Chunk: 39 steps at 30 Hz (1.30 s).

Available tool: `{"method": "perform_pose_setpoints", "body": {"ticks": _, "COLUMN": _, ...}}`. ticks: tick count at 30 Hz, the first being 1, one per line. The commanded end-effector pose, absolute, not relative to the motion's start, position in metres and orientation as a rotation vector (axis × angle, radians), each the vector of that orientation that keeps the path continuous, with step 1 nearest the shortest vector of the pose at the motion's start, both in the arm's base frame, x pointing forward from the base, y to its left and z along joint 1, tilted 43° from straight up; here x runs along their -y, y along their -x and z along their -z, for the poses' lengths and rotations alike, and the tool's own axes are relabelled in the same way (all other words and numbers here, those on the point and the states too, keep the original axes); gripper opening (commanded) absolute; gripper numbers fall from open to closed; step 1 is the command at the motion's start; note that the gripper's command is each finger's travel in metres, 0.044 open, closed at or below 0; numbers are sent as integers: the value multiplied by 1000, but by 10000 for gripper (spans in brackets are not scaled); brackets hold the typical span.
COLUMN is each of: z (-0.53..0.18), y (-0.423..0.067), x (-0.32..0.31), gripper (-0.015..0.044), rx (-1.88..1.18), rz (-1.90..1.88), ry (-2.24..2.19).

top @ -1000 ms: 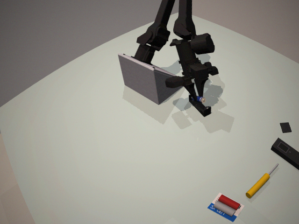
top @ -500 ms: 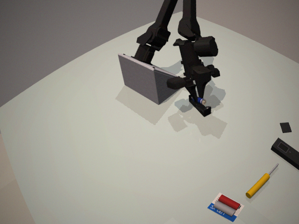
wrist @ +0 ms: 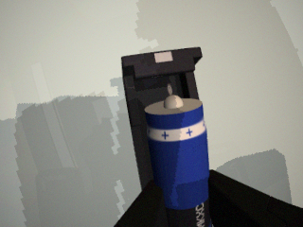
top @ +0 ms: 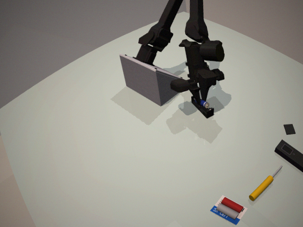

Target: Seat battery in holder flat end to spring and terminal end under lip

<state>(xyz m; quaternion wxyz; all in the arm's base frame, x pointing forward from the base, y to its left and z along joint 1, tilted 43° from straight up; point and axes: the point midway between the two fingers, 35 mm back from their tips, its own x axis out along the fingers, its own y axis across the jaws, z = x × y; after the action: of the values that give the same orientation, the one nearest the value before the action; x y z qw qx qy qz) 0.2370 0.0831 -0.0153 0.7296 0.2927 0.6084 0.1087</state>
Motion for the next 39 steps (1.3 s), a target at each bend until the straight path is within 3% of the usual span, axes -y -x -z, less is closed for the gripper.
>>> {"method": "perform_pose_setpoints", "body": {"ticks": 1, "z": 18, "y": -234, "x": -84, "gripper": 59, "rx": -1381, "rz": -251, "ry": -639}}
{"method": "perform_pose_setpoints", "body": {"ticks": 39, "z": 21, "y": -241, "x": -87, "gripper": 59, "rx": -1585, "rz": -328, "ry": -593}}
